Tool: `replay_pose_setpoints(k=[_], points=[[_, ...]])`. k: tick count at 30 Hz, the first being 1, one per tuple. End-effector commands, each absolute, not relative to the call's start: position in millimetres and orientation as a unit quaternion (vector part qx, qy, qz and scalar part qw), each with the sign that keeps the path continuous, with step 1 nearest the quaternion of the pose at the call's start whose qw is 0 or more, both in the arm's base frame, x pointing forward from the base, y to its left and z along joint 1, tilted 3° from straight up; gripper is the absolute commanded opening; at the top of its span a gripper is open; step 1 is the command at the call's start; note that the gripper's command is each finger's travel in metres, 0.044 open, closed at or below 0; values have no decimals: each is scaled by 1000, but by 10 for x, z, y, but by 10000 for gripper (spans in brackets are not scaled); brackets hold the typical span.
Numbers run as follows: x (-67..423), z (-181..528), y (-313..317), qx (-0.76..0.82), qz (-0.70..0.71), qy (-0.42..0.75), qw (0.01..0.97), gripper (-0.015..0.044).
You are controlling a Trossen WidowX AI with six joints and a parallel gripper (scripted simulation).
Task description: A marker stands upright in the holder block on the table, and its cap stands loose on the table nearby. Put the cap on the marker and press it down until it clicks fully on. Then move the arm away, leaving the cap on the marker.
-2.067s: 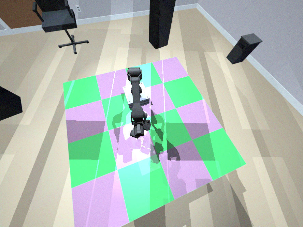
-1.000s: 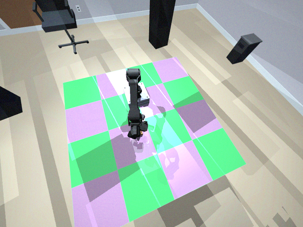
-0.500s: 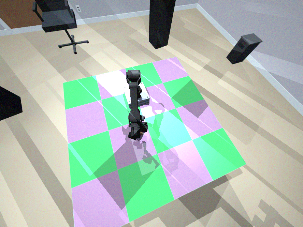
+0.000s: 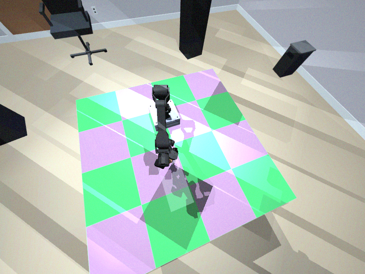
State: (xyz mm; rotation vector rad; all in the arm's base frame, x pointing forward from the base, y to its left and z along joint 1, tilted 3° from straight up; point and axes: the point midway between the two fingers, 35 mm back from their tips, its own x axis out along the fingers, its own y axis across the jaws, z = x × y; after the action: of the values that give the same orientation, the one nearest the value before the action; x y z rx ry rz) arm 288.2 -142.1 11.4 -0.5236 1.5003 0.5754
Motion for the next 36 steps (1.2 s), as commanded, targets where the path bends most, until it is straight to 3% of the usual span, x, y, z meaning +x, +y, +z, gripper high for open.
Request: replay_pose_setpoints(k=[1, 9, 16, 21, 31, 36], points=[[2883, 115, -1421, -232, 255, 664, 664, 236], [2883, 115, -1421, -232, 255, 664, 664, 440], [2897, 834, -1442, -232, 255, 664, 664, 440], [2894, 866, -1441, -232, 255, 664, 664, 440], [2881, 780, -1429, 46, -28, 711, 701, 178], [2879, 774, -1428, 68, -50, 710, 700, 46]])
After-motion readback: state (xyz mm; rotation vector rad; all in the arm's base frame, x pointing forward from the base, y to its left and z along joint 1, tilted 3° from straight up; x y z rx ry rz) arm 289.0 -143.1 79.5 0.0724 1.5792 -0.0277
